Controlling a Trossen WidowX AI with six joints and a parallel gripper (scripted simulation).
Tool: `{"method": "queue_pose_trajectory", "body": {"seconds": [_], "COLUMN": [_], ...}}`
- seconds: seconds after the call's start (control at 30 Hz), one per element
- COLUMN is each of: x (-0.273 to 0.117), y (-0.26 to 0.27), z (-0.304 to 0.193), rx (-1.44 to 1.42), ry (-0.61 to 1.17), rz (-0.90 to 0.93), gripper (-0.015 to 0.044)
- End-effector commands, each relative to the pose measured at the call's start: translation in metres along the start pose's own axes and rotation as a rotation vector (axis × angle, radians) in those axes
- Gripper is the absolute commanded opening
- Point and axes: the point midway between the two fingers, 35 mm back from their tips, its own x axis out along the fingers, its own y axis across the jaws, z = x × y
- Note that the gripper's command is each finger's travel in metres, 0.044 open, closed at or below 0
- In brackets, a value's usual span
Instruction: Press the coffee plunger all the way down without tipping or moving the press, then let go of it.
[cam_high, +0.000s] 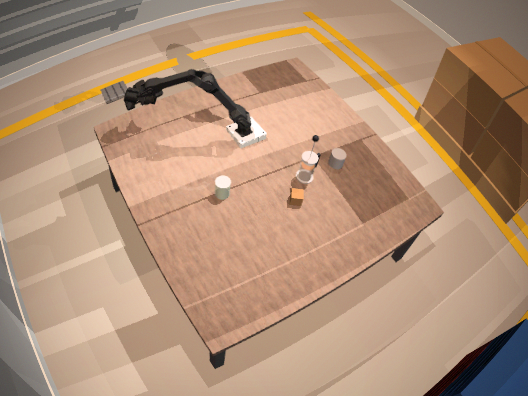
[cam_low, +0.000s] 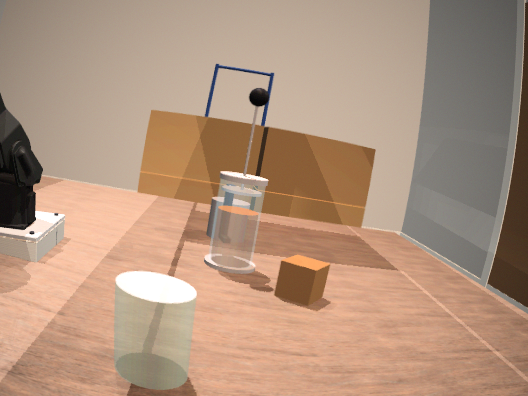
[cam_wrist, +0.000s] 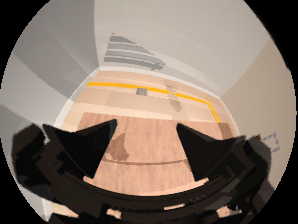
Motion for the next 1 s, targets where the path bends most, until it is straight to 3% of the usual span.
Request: {"method": "queue_pose_trajectory", "body": {"seconds": [0.0,0.27,0.5,0.73,0.97], "x": [-0.058,-0.189,-0.288,-0.394,-0.481], "y": [0.023,0.046,0.032,-0.014,-0.094], "z": [-0.017,-0.067,-0.112,-0.166,-0.215], "rx": [-0.088,-0.289,-0.459,-0.706,-0.955], "ry": [0.013,0.043,0.066,0.070,0.061], "rz": [0.156,0.494,0.764,1.092,1.430], "gripper": [0.0440,0.0440,0.0440,0.0440,0.0440]}}
